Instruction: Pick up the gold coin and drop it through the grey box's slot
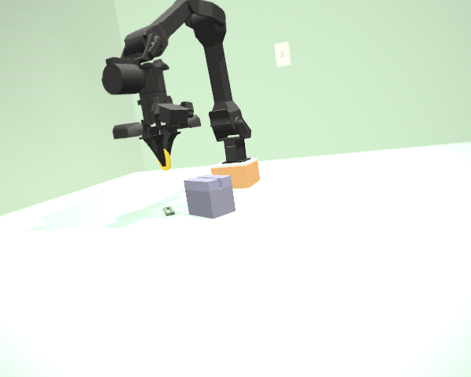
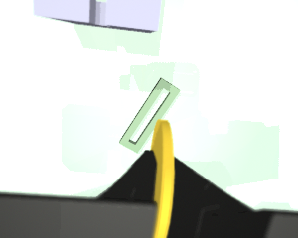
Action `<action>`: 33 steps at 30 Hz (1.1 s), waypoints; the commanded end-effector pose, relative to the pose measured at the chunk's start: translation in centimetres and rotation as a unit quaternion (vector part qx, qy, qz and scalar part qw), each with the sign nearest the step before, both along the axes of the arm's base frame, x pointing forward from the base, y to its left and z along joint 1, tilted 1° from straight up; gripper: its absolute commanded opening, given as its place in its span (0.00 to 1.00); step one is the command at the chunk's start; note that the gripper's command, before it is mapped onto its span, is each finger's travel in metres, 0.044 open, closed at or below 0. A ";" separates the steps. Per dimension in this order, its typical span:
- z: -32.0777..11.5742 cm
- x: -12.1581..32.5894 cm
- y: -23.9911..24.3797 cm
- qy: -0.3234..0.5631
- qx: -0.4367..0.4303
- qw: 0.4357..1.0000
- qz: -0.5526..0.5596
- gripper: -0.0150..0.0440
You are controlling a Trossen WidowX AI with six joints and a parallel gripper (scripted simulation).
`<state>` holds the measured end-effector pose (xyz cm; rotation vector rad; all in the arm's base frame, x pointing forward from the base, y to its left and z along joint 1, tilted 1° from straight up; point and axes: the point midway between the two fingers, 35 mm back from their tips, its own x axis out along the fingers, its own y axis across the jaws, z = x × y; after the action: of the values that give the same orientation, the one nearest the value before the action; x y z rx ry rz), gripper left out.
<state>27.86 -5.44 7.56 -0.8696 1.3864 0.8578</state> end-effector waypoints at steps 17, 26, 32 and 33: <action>0.0 0.9 4.1 0.002 -0.004 1.000 0.001 0.25; 0.0 1.2 6.4 0.001 -0.001 1.000 0.001 0.25; 0.0 1.4 8.0 0.001 0.000 1.000 0.001 0.25; 0.0 1.4 8.2 0.000 0.001 1.000 0.001 0.25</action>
<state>29.16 2.13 7.61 -0.8763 1.3850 0.8599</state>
